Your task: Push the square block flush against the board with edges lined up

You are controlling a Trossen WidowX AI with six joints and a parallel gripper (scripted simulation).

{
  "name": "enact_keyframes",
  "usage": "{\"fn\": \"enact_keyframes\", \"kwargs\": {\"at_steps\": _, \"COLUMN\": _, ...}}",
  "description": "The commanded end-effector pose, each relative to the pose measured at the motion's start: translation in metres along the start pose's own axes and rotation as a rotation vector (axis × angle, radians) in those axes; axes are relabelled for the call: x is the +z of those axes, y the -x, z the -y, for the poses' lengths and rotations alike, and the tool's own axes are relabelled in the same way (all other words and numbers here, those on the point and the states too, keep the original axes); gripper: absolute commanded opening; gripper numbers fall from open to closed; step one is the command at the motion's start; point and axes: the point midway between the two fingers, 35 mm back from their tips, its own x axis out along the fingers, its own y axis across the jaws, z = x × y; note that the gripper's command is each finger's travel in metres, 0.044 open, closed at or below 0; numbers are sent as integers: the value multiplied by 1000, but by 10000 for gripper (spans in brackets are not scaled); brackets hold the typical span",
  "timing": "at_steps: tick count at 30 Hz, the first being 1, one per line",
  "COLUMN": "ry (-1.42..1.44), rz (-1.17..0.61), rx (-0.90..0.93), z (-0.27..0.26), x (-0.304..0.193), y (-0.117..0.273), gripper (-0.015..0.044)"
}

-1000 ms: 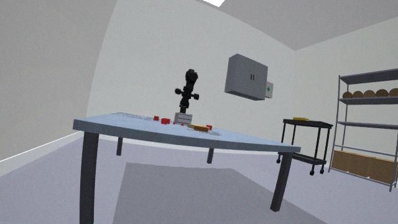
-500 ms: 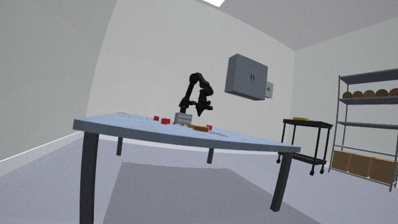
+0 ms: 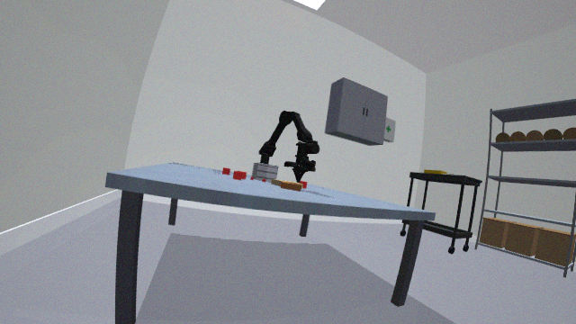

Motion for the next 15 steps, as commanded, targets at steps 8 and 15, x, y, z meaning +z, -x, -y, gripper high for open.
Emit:
{"fn": "enact_keyframes", "kwargs": {"at_steps": 8, "ry": 8, "rz": -33, "rx": 8, "z": -2, "x": -13, "y": -28, "gripper": 0}}
{"fn": "enact_keyframes", "kwargs": {"at_steps": 15, "ry": 8, "rz": -33, "rx": 8, "z": -2, "x": -19, "y": -28, "gripper": 0}}
